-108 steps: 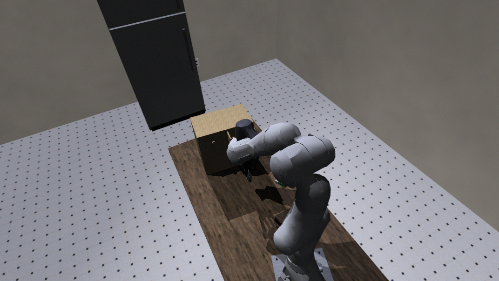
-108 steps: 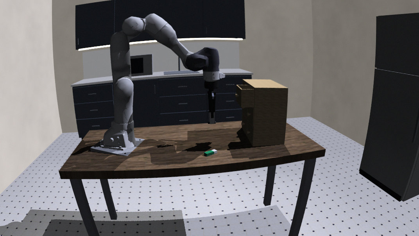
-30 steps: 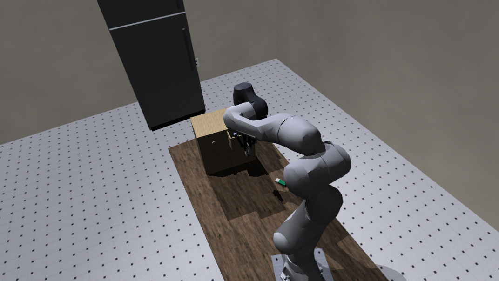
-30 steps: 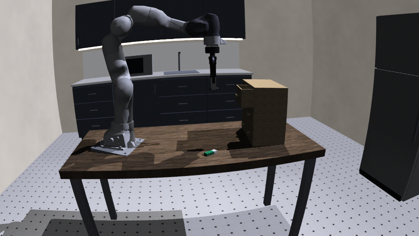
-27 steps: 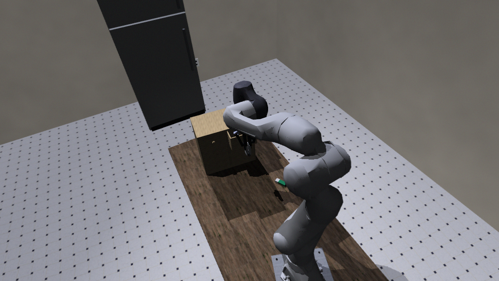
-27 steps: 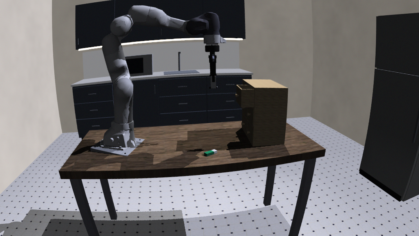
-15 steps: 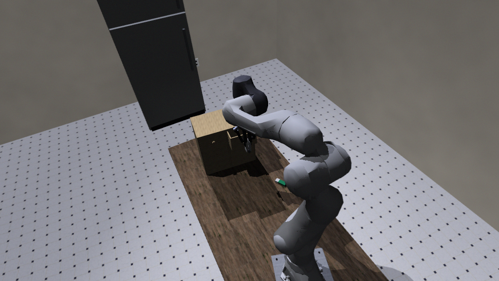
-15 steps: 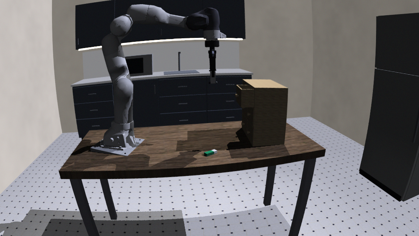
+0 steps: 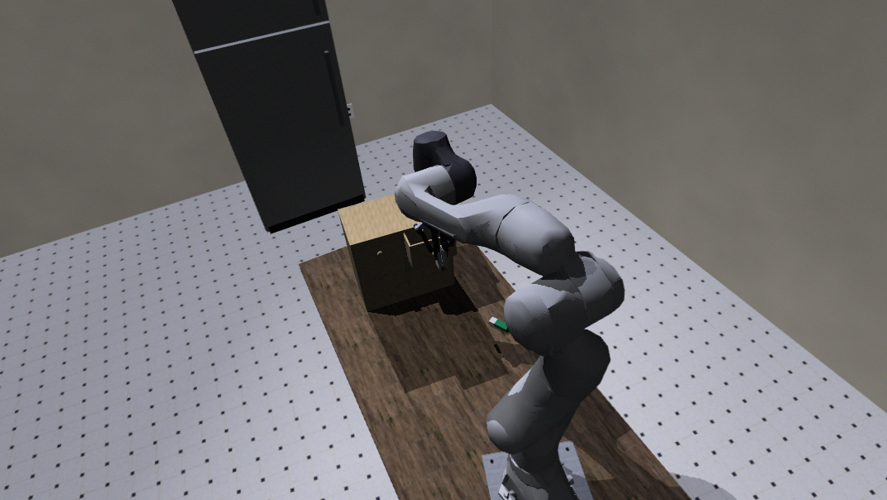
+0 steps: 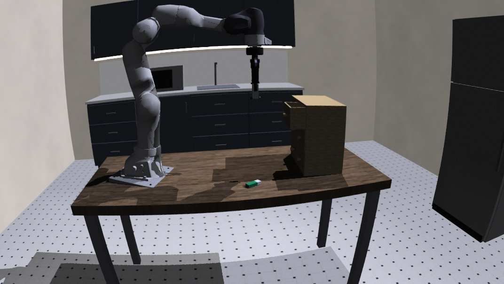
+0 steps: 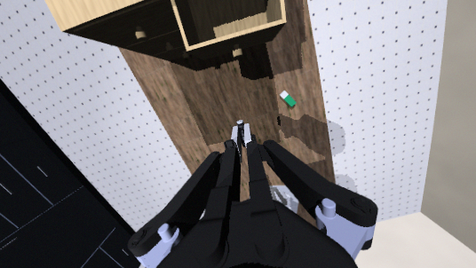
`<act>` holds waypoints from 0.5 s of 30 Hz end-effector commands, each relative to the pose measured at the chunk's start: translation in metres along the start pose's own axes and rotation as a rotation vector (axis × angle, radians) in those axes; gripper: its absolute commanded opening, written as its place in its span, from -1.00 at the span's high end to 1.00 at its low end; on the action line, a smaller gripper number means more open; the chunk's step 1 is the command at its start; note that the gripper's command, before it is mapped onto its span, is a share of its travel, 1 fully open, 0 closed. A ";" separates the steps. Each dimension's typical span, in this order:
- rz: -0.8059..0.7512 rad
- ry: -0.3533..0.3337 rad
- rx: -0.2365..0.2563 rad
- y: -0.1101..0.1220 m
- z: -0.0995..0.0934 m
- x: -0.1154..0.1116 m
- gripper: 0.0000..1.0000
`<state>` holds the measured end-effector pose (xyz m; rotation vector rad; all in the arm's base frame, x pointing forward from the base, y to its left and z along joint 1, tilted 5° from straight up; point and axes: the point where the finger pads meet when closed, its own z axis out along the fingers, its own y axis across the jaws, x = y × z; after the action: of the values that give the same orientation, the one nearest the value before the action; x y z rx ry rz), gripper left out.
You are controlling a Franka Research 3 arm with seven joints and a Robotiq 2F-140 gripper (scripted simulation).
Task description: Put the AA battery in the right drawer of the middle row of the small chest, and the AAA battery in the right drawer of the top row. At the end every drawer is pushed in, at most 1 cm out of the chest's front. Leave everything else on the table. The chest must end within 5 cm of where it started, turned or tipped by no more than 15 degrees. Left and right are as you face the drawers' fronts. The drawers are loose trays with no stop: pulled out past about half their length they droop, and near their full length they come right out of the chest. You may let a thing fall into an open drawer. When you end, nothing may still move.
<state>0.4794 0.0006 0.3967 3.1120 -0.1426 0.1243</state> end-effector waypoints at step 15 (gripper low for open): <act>0.000 0.075 0.002 -0.002 0.000 -0.003 0.94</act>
<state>0.4716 0.0032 0.3930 3.1113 -0.1297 0.1668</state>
